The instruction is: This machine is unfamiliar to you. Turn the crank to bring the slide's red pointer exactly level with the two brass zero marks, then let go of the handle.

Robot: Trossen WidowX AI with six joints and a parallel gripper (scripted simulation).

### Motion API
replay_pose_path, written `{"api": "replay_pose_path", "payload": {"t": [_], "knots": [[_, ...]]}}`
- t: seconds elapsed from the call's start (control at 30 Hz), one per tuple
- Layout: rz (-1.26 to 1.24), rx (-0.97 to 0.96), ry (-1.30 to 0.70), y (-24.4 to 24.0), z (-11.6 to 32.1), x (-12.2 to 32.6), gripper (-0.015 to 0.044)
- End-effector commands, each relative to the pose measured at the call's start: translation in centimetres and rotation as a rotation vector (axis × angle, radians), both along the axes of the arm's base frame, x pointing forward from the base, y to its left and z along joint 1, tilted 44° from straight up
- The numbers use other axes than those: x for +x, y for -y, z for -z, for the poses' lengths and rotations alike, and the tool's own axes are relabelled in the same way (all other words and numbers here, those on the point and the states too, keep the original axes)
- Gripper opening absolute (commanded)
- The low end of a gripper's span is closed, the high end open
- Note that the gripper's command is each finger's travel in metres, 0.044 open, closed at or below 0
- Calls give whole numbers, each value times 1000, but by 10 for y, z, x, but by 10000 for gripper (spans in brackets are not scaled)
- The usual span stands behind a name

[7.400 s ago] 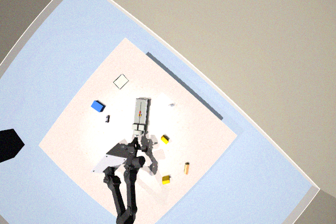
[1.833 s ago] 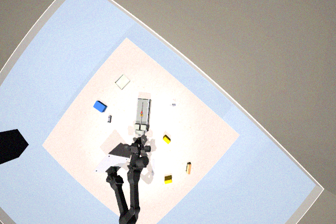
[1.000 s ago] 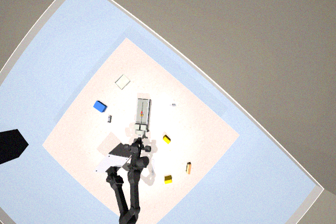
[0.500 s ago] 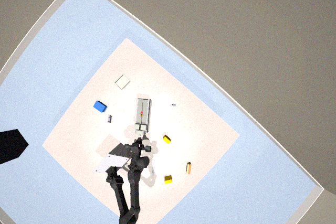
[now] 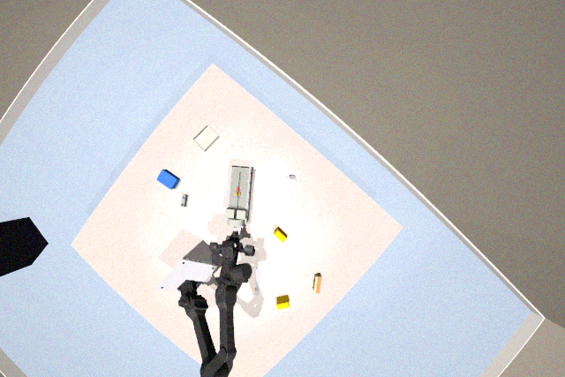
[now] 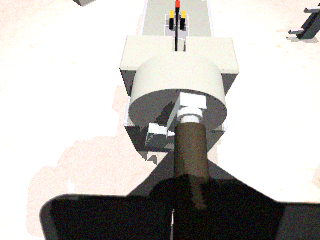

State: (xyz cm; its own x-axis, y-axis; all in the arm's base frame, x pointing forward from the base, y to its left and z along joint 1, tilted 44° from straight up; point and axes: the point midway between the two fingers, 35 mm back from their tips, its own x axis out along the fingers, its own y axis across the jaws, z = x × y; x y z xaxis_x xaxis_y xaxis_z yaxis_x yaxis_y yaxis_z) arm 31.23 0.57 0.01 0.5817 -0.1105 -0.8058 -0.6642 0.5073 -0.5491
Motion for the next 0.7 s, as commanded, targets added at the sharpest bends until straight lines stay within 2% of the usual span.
{"api": "replay_pose_path", "payload": {"t": [0.0,0.07,0.6,0.67], "knots": [[0,0,1,0,0,0,0],[0,0,1,0,0,0,0],[0,0,1,0,0,0,420],[0,0,1,-1,-1,0,440]]}}
